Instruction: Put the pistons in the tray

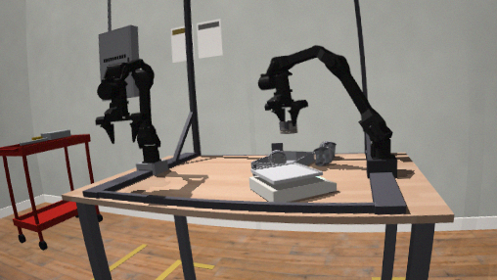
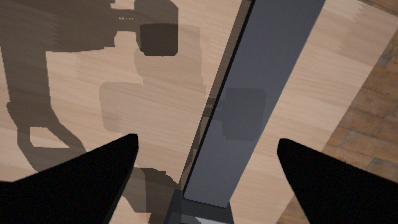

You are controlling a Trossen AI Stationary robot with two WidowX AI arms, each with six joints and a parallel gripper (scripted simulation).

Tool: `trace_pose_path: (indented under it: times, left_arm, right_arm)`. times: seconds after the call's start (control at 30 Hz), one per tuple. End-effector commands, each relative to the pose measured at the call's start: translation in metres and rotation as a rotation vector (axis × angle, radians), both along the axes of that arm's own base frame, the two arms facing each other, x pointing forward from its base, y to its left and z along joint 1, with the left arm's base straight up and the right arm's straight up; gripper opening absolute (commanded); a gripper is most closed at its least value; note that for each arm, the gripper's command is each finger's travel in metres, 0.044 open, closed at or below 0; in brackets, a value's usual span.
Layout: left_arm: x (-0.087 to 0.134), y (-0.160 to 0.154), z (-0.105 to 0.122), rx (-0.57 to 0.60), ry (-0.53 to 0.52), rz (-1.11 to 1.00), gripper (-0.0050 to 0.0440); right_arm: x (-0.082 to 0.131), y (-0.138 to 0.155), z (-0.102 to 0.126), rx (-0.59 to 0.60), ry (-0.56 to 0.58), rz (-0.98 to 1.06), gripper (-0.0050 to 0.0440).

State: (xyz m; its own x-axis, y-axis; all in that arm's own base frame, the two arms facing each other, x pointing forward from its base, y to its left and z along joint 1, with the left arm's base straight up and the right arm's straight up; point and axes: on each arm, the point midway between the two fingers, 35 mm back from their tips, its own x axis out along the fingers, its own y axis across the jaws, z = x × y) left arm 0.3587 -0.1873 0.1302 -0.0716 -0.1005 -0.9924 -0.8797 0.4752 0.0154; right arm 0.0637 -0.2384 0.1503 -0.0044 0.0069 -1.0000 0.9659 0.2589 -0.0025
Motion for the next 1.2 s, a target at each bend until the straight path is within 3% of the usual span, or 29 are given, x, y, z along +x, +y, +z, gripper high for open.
trace_pose_path:
  times: [0.0,1.17]
  left_arm:
    - [0.0,-0.002,0.017,-0.032,-0.059,0.002,0.0158]
    - [0.0,-0.006,-0.035,-0.033,-0.059,0.001,0.0158]
  right_arm:
    - [0.001,-0.005,0.008,-0.03,-0.011,-0.001,0.04]
    - [0.001,-0.005,0.008,-0.03,-0.011,-0.001,0.04]
